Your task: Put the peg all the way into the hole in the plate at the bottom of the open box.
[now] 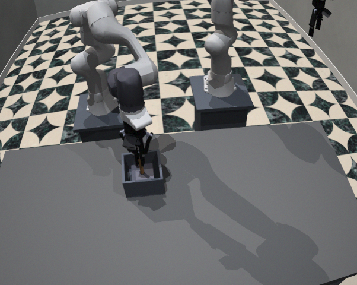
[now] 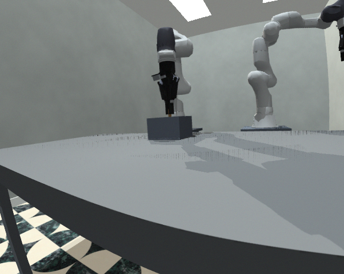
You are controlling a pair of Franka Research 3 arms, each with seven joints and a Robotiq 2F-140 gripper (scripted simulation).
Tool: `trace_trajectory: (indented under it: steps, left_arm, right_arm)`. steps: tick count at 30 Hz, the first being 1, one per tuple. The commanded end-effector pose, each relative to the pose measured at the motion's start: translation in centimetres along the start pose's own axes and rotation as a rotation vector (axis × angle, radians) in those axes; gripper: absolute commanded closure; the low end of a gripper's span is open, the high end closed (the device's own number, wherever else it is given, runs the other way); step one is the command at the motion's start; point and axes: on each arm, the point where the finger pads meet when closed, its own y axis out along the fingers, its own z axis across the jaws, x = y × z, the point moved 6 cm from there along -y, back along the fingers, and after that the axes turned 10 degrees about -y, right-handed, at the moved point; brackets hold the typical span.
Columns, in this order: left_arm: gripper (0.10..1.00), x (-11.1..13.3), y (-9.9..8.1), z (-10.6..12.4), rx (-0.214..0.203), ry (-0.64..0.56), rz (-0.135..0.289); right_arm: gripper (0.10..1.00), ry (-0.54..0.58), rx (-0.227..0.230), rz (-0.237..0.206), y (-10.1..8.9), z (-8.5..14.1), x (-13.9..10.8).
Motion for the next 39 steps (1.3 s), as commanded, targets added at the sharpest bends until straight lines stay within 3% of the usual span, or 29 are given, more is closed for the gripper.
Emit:
trace_trajectory:
  steps: [1,39]
  left_arm:
    - [0.098,0.09,-0.06,-0.04,-0.002,-0.006,-0.003]
    - [0.098,0.09,-0.06,-0.04,-0.002,-0.006,-0.003]
  right_arm:
    - [0.999,-0.004,-0.004,0.003,0.66,-0.04,-0.14]
    - [0.999,-0.004,-0.004,0.003,1.45,-0.04,-0.14]
